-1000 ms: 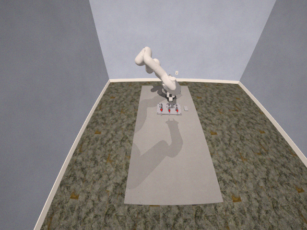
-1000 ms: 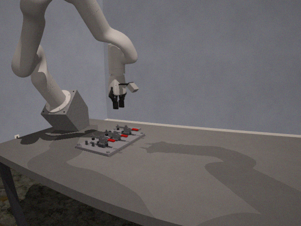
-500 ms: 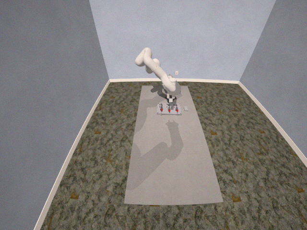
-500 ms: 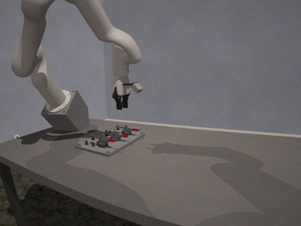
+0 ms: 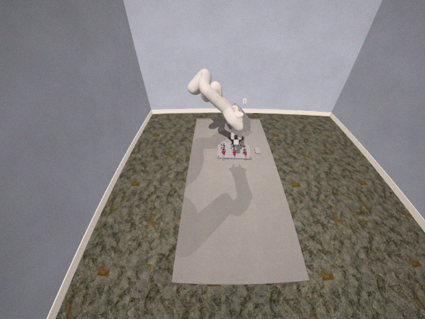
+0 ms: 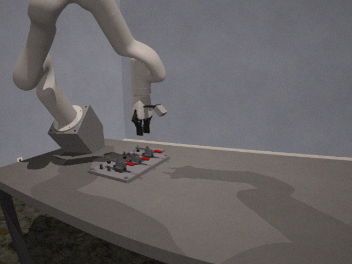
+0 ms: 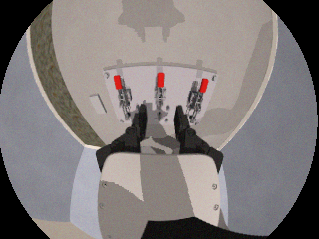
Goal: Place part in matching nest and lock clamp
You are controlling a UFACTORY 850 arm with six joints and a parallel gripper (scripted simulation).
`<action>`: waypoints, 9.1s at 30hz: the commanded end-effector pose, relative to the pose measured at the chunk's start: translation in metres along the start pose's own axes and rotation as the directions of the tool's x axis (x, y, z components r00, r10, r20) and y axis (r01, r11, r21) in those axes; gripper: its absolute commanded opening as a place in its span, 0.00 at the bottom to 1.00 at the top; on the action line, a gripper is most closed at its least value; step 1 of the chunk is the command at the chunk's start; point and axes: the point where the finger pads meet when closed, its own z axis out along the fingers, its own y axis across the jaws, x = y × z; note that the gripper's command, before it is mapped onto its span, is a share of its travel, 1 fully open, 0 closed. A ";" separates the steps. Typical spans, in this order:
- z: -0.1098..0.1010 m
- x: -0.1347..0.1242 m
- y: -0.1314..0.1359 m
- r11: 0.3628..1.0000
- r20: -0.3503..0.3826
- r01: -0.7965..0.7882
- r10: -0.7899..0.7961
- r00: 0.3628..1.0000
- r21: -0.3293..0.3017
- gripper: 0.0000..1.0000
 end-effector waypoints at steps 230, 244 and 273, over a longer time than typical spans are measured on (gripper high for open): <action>0.099 -0.046 -0.001 1.000 -0.003 -0.001 0.001 1.000 0.000 0.00; 0.099 -0.046 -0.001 1.000 -0.003 -0.001 0.001 1.000 0.000 0.00; 0.099 -0.050 -0.001 1.000 -0.003 -0.001 0.001 1.000 0.001 0.00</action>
